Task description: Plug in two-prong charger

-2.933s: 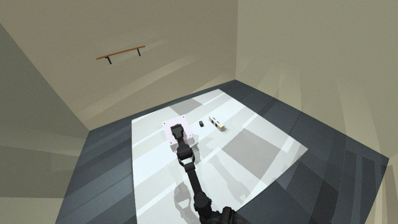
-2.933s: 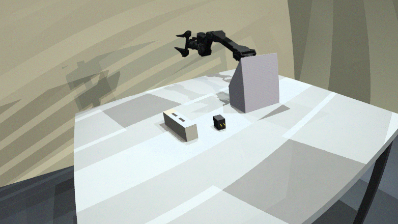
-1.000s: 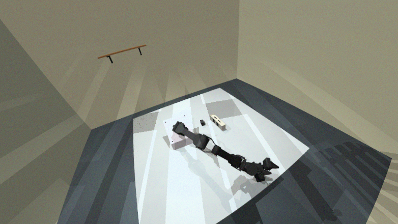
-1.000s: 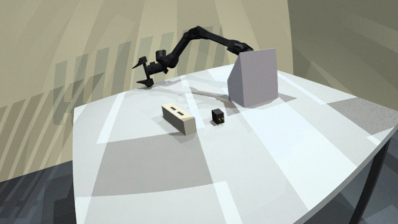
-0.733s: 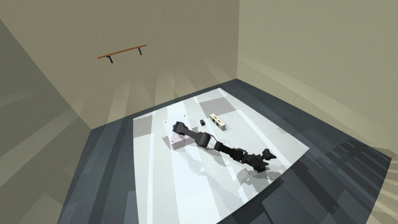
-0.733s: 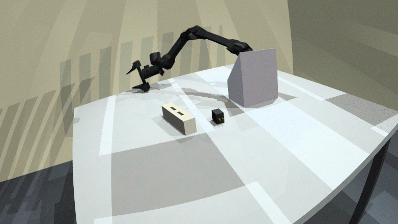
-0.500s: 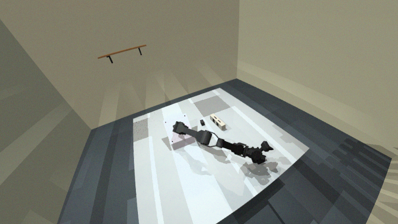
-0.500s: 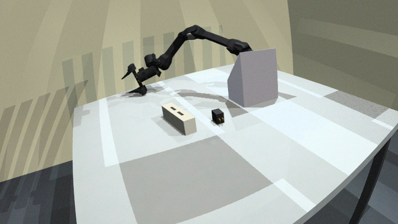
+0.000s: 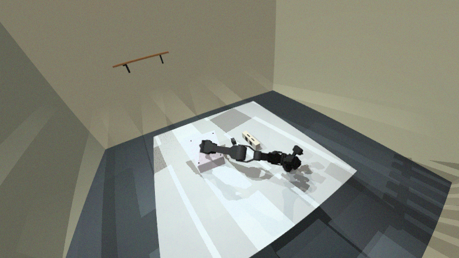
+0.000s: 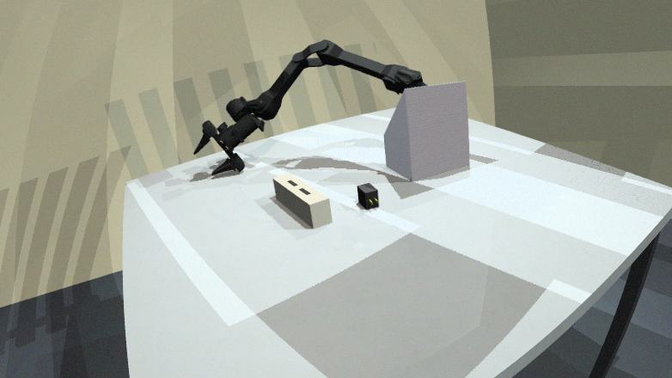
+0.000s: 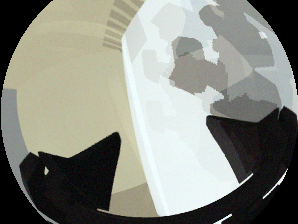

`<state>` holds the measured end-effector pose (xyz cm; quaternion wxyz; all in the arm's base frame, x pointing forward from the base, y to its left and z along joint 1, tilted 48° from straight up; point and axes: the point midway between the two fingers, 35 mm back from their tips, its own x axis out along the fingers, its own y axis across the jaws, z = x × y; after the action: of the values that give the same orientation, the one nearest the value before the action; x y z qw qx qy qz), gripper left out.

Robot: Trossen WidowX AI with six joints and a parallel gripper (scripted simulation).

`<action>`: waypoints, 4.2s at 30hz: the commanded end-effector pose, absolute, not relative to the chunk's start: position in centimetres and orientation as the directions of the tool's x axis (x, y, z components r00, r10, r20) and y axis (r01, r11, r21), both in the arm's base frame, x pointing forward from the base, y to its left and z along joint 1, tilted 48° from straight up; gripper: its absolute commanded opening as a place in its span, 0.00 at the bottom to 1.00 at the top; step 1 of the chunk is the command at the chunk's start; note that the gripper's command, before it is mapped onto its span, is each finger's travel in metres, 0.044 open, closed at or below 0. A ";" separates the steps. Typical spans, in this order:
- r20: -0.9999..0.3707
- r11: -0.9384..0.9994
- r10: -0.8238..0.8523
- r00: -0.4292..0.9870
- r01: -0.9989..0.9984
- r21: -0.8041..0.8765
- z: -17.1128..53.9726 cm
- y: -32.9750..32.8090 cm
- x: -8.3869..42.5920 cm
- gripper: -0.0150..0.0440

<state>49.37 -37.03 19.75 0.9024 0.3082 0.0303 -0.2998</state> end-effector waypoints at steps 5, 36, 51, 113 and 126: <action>-0.401 0.674 -0.480 0.780 0.621 0.401 13.9 -32.7 50.9 1.00; -0.835 0.916 -0.371 0.405 0.308 -0.257 -3.9 -13.8 48.1 1.00; -0.889 0.889 -0.414 0.196 -0.125 -0.441 -9.0 -6.6 42.7 1.00; -0.622 0.204 -0.775 -0.112 -0.976 -0.077 -13.8 -3.4 25.4 1.00; -0.621 0.203 -0.775 -0.112 -0.976 -0.077 -15.3 -5.0 25.1 1.00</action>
<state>25.62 -4.45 -14.97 0.2855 -0.6058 0.7210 0.1777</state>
